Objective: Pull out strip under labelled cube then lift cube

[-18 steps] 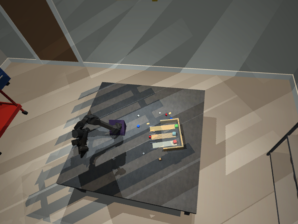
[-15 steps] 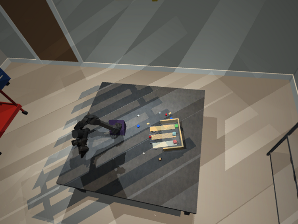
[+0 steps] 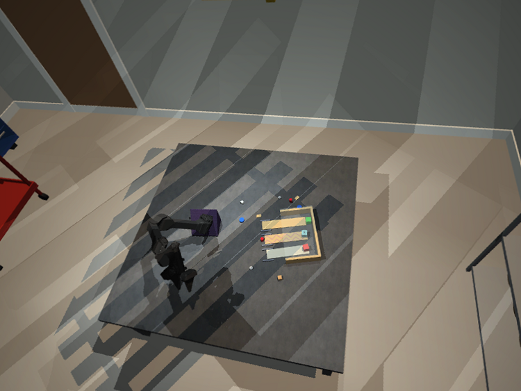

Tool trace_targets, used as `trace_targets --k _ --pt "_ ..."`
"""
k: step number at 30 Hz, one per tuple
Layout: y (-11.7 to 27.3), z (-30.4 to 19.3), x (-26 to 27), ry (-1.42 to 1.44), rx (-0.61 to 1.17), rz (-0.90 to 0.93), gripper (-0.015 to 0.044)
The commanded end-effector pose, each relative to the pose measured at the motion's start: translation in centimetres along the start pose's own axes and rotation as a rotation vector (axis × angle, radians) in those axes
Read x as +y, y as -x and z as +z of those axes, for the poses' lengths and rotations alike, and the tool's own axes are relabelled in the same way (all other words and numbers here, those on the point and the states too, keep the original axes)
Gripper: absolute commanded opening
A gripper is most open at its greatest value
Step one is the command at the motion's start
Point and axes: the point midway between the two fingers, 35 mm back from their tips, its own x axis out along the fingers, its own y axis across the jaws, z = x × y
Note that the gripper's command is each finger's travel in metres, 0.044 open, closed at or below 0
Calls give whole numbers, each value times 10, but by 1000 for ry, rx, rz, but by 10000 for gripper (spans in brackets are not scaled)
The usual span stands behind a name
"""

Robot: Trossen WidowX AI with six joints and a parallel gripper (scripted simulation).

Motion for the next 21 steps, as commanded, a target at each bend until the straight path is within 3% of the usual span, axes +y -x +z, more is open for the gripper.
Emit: trace_targets --k 1,10,21 --pt "-23 -56 38 135 95 67 400" --pt "-25 -192 101 465 249 238 400" --pt "49 -362 121 907 339 519 400"
